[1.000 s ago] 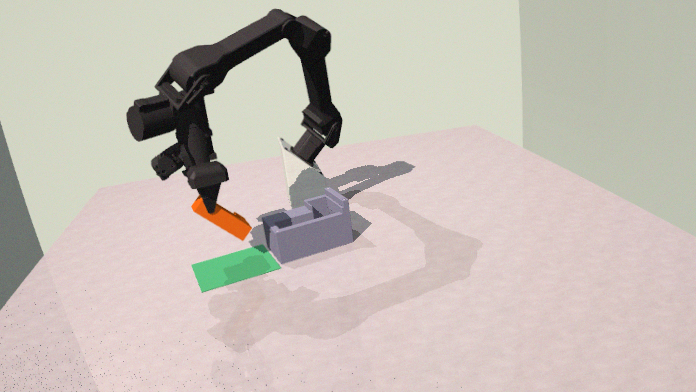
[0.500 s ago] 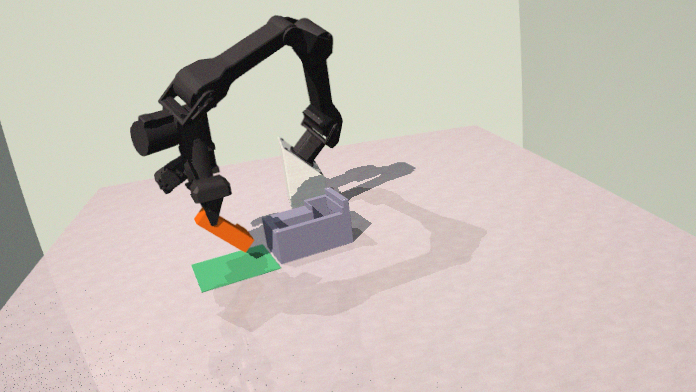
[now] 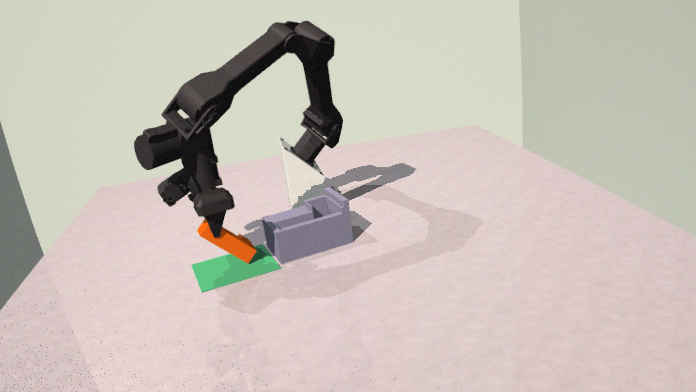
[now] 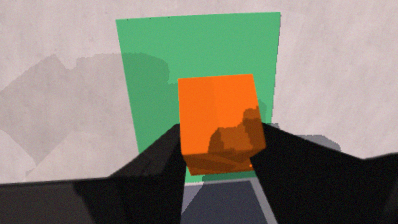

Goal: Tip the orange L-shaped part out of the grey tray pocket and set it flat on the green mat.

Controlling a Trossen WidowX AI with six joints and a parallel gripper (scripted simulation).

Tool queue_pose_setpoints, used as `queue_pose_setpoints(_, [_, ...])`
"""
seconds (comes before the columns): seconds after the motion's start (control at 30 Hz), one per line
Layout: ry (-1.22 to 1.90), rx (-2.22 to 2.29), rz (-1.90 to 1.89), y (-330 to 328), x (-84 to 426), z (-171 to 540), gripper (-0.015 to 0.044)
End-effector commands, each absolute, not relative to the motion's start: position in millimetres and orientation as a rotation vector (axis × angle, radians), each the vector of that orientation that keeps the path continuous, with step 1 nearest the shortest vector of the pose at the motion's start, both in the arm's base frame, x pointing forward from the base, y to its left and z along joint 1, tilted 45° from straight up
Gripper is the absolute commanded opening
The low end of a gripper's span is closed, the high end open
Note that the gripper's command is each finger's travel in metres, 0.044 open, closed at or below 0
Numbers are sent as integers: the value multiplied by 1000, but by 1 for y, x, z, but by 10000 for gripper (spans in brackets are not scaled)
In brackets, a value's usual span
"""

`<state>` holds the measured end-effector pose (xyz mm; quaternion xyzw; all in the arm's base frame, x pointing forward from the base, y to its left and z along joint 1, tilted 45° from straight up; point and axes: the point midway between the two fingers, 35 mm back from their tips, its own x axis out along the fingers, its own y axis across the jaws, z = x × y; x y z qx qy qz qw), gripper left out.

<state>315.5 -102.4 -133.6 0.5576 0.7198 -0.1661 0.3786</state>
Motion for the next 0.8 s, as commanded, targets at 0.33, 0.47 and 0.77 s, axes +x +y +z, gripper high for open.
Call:
queue_pose_setpoints(0.33, [1840, 1437, -426, -100, 315, -136, 0])
queue_pose_setpoints(0.47, [1840, 1437, -426, -100, 315, -136, 0])
queue_pose_setpoints(0.77, [1842, 1427, -426, -101, 314, -135, 210])
